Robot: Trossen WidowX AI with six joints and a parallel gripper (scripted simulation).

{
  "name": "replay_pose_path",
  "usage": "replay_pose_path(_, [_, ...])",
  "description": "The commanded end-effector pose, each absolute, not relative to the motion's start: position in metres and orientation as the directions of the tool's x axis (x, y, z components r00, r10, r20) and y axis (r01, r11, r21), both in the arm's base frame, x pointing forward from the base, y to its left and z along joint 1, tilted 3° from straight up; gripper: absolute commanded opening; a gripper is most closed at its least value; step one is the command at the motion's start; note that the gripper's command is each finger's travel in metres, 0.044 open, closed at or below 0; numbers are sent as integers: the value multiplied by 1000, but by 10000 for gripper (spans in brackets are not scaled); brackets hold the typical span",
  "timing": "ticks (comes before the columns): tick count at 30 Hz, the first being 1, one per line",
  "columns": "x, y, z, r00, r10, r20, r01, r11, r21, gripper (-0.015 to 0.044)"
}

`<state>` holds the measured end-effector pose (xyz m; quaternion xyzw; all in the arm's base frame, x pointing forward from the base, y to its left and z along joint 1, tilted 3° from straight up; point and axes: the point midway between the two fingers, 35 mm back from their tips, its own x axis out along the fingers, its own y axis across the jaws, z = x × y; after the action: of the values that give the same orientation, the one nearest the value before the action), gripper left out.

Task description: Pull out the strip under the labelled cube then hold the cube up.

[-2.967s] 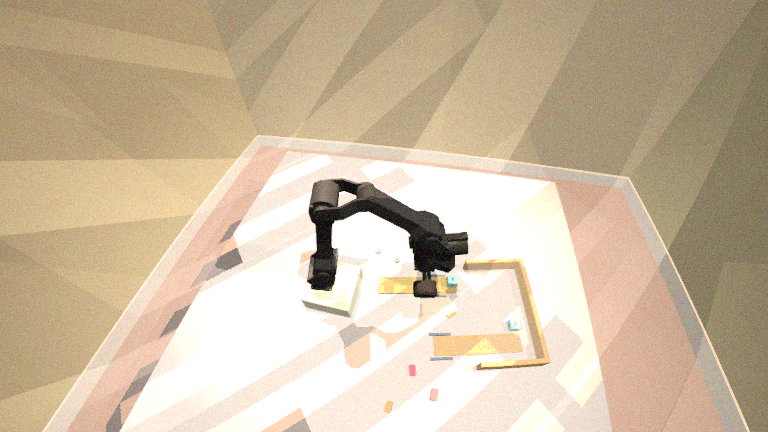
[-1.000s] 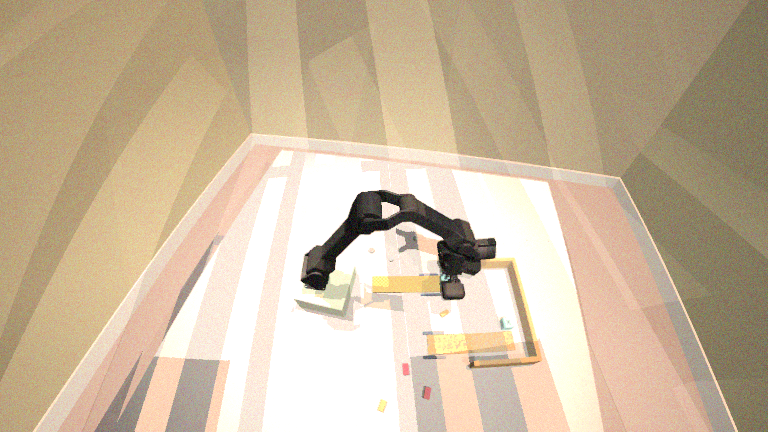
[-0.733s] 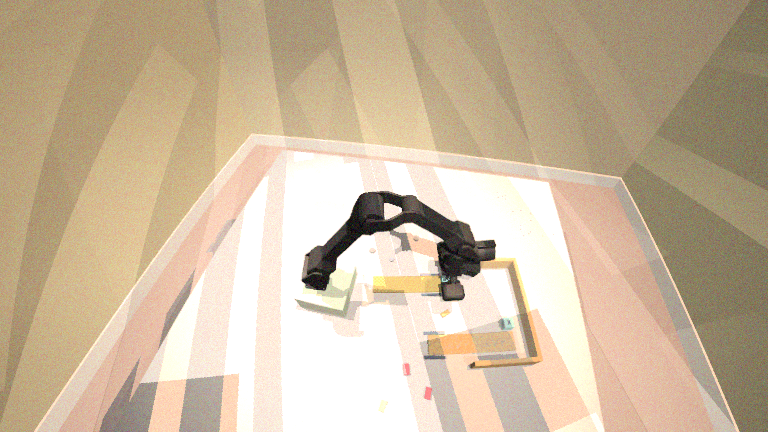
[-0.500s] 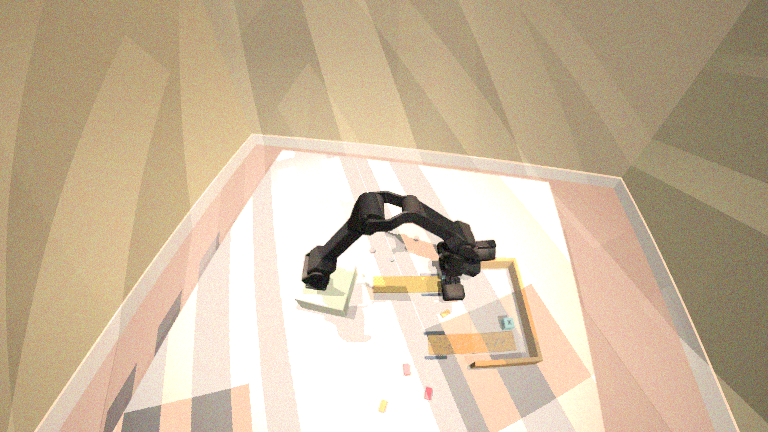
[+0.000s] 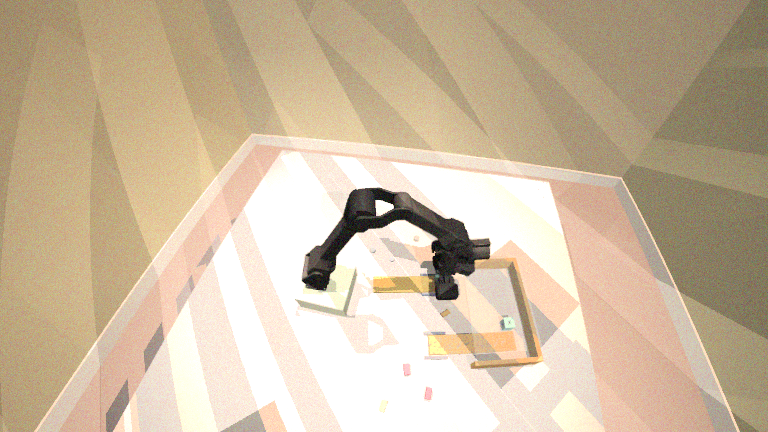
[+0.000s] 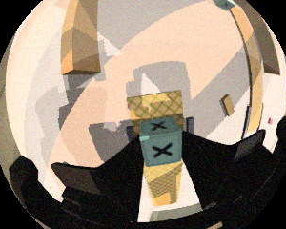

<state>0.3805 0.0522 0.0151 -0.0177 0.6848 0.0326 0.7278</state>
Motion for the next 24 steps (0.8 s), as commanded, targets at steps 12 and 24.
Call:
replay_pose_path(12, [338, 46, 42, 68, 25, -997, -75, 997, 20, 0])
replay_pose_path(24, [300, 41, 39, 65, 24, -998, -75, 997, 20, 0])
